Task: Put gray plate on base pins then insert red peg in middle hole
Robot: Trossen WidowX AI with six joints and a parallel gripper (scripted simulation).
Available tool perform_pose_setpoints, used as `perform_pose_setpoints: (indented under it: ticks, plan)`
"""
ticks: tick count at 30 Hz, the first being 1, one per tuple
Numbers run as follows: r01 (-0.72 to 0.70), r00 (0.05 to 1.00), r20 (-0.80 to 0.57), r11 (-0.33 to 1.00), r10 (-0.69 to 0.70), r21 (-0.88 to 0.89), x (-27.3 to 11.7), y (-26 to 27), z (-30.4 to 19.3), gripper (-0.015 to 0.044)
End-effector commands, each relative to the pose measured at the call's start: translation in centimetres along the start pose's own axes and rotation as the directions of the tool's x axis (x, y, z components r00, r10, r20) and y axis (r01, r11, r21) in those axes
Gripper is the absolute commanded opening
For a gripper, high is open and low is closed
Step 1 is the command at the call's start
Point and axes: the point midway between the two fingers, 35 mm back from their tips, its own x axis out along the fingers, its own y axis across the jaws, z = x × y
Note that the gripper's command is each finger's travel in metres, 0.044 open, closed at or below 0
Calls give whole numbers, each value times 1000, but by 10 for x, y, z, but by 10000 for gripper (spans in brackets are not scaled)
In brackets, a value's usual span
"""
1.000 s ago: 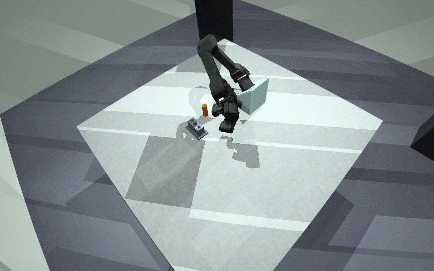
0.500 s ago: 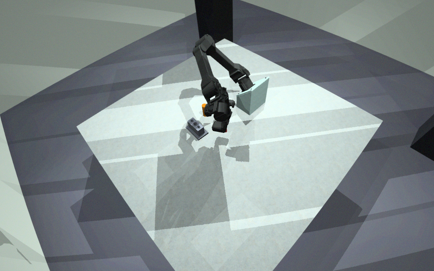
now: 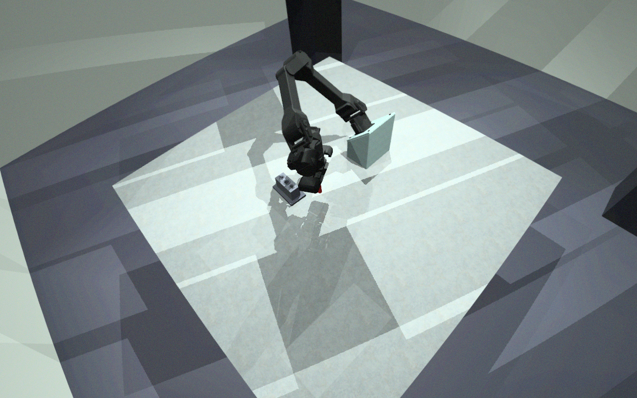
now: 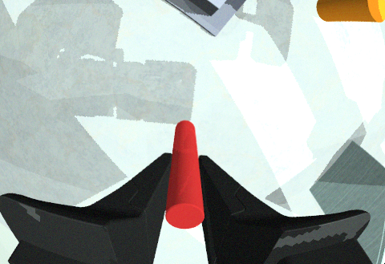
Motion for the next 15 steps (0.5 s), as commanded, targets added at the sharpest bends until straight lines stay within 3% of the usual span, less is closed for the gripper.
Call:
perform_pose_setpoints:
  ticks: [1, 15]
  plan:
    - [-10, 1000, 4, 1000, 10, 4, -3, 2, 15, 0]
    - [-11, 1000, 17, 1000, 11, 5, -5, -1, 57, 0]
